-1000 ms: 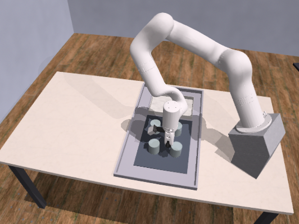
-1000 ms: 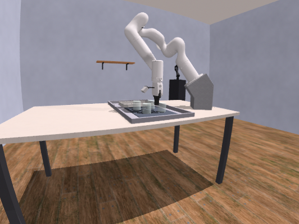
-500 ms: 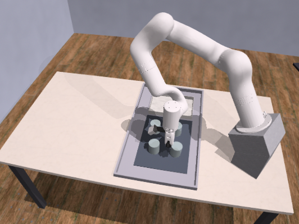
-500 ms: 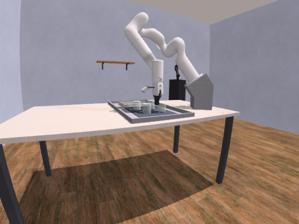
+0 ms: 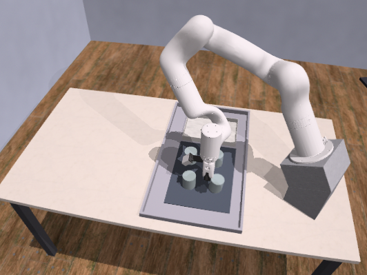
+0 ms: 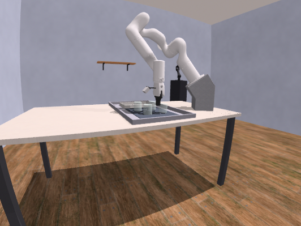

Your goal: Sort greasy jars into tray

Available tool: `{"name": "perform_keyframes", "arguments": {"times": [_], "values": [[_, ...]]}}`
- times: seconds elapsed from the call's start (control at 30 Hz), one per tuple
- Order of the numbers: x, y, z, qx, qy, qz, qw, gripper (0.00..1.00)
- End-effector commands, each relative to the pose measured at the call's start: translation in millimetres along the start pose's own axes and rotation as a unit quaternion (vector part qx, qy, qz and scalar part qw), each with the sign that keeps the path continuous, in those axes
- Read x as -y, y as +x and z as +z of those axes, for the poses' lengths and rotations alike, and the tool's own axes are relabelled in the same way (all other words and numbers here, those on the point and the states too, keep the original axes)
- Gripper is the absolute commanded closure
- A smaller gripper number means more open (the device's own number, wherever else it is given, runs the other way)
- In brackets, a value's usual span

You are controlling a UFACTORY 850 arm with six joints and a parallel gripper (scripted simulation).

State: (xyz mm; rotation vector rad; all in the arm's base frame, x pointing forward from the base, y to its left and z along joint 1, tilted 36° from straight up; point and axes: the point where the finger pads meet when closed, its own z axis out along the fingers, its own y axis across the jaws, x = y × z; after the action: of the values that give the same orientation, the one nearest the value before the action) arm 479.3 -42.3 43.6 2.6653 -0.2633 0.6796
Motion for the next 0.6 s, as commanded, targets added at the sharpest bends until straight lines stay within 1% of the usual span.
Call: {"name": "perform_keyframes", "arguments": {"times": [0.0, 0.57], "values": [[0.1, -0.4, -0.7, 0.000, 0.000, 0.000, 1.000, 1.00], [0.1, -2.4, -2.3, 0.000, 0.000, 0.000, 1.000, 1.00]]}}
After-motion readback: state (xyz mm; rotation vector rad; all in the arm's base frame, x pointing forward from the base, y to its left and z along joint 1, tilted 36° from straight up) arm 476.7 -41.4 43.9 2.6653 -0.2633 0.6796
